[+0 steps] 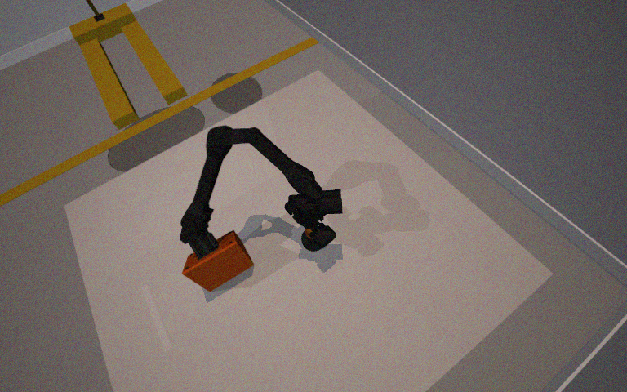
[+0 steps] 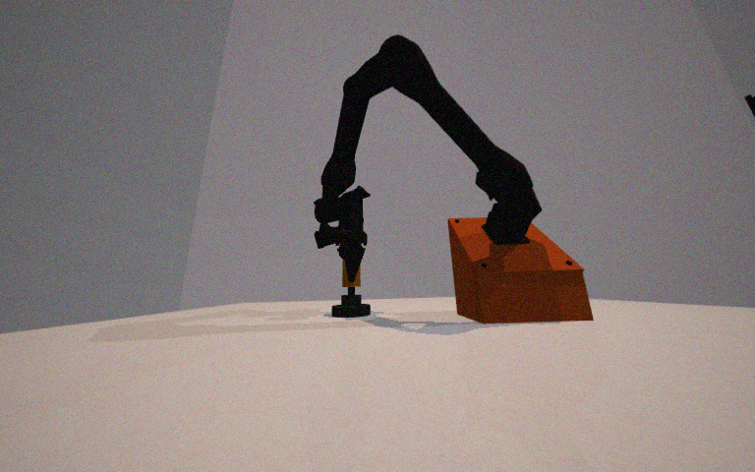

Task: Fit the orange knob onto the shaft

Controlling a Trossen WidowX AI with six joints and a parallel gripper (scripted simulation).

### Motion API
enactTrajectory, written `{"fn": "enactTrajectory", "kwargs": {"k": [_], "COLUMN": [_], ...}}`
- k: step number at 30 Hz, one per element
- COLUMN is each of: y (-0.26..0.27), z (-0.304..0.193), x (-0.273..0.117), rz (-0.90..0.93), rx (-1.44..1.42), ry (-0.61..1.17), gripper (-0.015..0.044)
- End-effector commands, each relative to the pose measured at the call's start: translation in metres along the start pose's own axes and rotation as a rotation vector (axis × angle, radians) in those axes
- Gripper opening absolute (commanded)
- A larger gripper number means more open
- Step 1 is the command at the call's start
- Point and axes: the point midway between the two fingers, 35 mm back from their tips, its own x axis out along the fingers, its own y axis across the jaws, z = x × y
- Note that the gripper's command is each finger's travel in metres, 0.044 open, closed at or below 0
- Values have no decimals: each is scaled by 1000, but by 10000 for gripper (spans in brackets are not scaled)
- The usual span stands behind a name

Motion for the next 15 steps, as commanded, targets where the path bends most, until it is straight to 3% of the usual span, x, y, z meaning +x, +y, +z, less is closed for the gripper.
{"fn": "enactTrajectory", "kwargs": {"k": [1,9,15], "y": [1,0,-1], "z": [0,1,3], "x": [1,-4,-4], "rz": [3,3,3], "rx": [1,-9,-198], "ry": [-1,-1,-2], "gripper": [0,0,0]}}
